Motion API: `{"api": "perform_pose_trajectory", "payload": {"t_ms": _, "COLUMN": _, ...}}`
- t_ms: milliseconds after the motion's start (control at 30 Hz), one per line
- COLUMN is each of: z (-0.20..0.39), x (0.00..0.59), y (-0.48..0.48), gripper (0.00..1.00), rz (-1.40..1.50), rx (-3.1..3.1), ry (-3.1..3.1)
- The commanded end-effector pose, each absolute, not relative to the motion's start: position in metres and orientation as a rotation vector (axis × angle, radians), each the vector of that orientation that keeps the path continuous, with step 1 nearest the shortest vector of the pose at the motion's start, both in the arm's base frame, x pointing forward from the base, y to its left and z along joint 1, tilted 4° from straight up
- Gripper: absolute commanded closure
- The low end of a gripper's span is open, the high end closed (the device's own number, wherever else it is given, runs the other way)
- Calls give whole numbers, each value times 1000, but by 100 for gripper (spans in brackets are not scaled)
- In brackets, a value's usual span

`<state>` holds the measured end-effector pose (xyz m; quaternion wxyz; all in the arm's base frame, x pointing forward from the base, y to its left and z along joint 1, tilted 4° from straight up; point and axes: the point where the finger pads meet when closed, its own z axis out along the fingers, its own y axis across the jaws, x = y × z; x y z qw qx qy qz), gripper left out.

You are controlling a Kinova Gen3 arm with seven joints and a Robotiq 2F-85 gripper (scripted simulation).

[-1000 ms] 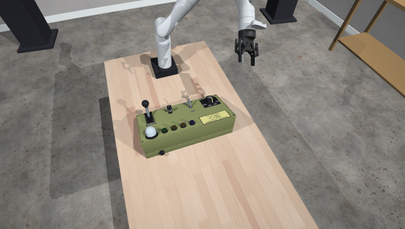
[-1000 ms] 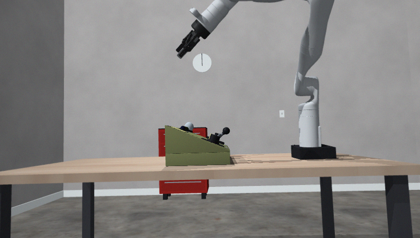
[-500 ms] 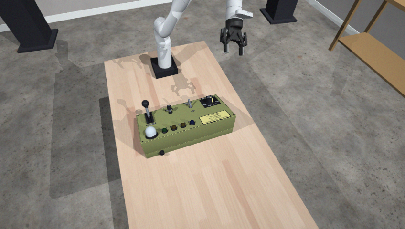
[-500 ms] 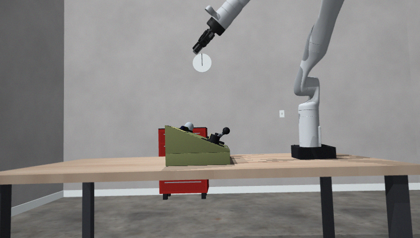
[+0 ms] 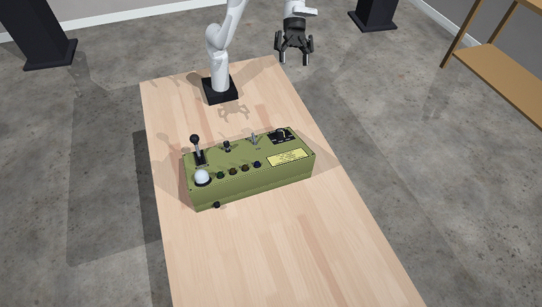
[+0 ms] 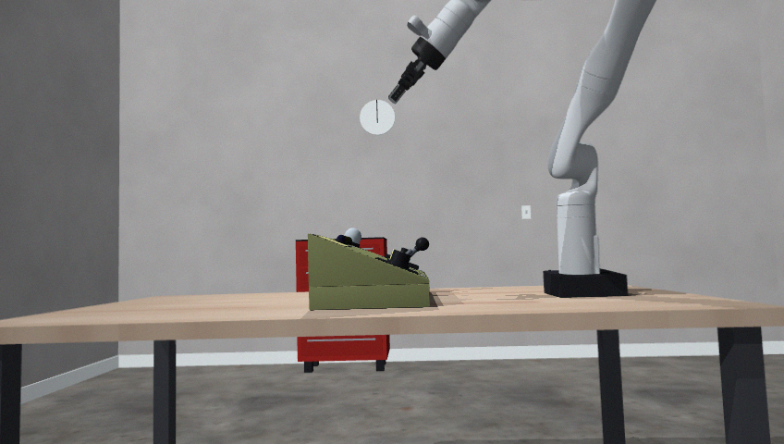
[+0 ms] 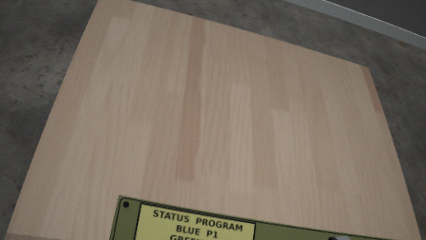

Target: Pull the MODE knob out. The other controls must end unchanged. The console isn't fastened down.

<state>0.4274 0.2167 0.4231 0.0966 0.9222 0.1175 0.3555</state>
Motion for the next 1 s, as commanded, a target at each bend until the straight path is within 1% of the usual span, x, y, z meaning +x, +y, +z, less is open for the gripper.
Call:
{"api": "perform_pose_trajectory", "payload": {"t_ms": 0, "z": 421, "x": 412, "y": 204, "gripper": 0, "rz": 1042, "rx": 2765, "ry": 312}}
{"api": "perform_pose_trajectory", "payload": {"t_ms": 233, "z": 408, "x": 385, "y": 182, "gripper": 0, "rz": 995, "rx": 2840, "ry": 242}}
{"api": "perform_pose_trajectory", "payload": {"t_ms": 300, "z": 408, "x": 385, "y": 182, "gripper": 0, "rz": 995, "rx": 2840, "ry": 242}}
{"api": "perform_pose_trajectory", "payload": {"t_ms": 333, "z": 402, "x": 375, "y": 174, "gripper": 0, "rz": 972, "rx": 2869, "ry": 216}}
{"api": "perform_pose_trajectory", "payload": {"t_ms": 567, "z": 386, "x": 350, "y": 157, "gripper": 0, "rz": 911, "rx": 2940, "ry": 156}}
{"api": "perform_pose_trajectory", "payload": {"t_ms": 667, "z": 377, "x": 338, "y": 150, "gripper": 0, "rz": 876, "rx": 2974, "ry": 128}}
{"api": "perform_pose_trajectory", "payload": {"t_ms": 800, "z": 352, "x": 307, "y": 133, "gripper": 0, "rz": 776, "rx": 3060, "ry": 62}}
{"api": "perform_pose_trajectory", "payload": {"t_ms": 867, "z": 352, "x": 307, "y": 133, "gripper": 0, "rz": 776, "rx": 3060, "ry": 62}}
{"api": "perform_pose_trajectory", "payload": {"t_ms": 967, "z": 338, "x": 290, "y": 126, "gripper": 0, "rz": 712, "rx": 3107, "ry": 28}}
